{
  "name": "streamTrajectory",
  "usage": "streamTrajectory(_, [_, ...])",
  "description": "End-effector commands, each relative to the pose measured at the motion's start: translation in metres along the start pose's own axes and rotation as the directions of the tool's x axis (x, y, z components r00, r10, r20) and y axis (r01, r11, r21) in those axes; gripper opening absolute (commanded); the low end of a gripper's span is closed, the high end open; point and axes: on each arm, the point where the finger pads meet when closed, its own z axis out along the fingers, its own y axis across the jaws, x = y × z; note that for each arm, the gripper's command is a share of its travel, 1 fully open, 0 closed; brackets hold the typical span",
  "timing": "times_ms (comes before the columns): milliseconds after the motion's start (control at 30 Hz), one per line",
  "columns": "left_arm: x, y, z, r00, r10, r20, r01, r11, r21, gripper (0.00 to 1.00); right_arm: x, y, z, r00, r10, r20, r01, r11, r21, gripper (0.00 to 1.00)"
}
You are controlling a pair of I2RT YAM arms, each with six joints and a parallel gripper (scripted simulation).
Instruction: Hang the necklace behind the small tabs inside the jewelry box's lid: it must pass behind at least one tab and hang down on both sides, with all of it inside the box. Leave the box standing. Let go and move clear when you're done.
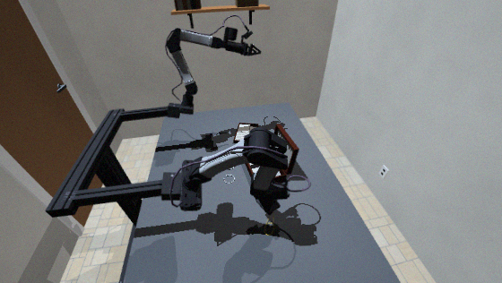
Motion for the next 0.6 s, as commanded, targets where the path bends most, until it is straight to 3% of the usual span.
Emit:
streamTrajectory(0, [-0.0221, 0.0015, -0.0044, 0.999, 0.007, 0.048, -0.007, 1.0, -0.007, 1.0, -0.0151, -0.0092, -0.0043, 0.994, -0.073, 0.081, 0.071, 0.997, 0.033, 0.03])
streamTrajectory(567, [-0.0221, 0.0015, -0.0044, 0.999, 0.007, 0.048, -0.007, 1.0, -0.007, 1.0, -0.0126, -0.0009, -0.008, 0.952, -0.269, 0.147, 0.261, 0.963, 0.07, 0.03])
